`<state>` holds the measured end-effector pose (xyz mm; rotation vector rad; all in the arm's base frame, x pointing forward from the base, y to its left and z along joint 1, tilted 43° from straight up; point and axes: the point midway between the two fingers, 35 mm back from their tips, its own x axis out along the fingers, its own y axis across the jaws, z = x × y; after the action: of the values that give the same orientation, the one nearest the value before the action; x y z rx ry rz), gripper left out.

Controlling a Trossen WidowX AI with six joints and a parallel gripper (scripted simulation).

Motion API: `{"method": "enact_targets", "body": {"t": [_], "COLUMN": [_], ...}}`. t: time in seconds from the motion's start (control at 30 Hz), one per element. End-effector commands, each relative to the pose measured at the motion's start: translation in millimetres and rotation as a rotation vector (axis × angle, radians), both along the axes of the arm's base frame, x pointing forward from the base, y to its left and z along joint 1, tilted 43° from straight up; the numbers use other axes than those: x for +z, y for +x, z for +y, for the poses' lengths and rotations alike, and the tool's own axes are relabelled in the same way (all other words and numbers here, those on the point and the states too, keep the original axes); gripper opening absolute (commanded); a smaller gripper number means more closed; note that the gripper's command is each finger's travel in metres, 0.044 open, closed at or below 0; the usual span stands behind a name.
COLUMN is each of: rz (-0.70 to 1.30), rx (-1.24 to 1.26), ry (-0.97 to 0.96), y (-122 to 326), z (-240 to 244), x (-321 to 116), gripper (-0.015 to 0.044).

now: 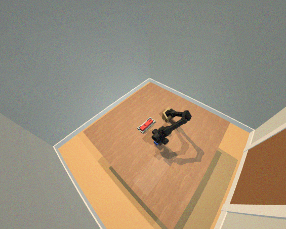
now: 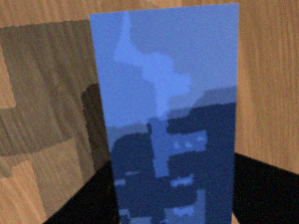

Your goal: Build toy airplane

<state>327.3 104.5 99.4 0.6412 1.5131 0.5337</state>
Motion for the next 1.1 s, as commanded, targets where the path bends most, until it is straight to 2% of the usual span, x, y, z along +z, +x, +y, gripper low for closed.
{"method": "enact_targets", "body": {"t": [0.0, 1.07], "rz": [-0.004, 0.001], "rx": [0.001, -0.01], "ry": [-0.006, 0.001], "y": [3, -3], "z": [-11, -74], "x": [10, 78], "gripper": [0.0, 0.0]}}
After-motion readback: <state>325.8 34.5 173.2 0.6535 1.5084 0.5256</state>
